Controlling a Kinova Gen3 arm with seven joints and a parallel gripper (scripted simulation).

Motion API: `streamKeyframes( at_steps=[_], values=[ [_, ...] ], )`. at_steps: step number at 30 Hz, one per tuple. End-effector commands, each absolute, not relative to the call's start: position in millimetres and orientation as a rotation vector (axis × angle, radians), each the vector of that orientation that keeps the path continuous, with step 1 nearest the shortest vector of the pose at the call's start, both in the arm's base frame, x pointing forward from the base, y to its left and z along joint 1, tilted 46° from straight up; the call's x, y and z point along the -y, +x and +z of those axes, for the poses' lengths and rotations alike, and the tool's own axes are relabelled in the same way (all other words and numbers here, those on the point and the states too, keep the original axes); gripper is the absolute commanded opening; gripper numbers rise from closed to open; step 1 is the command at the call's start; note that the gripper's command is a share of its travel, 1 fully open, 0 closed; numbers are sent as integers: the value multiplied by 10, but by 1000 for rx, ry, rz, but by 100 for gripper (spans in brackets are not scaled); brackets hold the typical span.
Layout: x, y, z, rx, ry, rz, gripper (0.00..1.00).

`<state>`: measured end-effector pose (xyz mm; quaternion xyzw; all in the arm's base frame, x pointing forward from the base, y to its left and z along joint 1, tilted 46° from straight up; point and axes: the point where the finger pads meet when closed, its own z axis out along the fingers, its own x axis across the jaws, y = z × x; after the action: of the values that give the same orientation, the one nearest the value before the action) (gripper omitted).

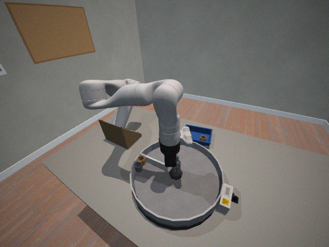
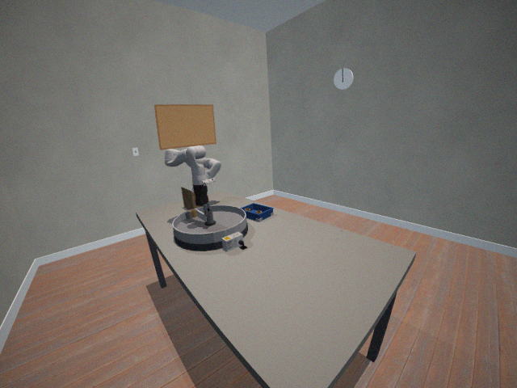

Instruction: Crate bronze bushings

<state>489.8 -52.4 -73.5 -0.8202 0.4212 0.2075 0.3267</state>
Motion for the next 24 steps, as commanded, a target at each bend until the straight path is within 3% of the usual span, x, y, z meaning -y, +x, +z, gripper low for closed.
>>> streamKeyframes(
  at_steps=[1,24],
  values=[
    [535,4903,-727,-1105,-2149,541,47],
    [597,4909,-666,-1105,-2149,541,47]
  ],
)
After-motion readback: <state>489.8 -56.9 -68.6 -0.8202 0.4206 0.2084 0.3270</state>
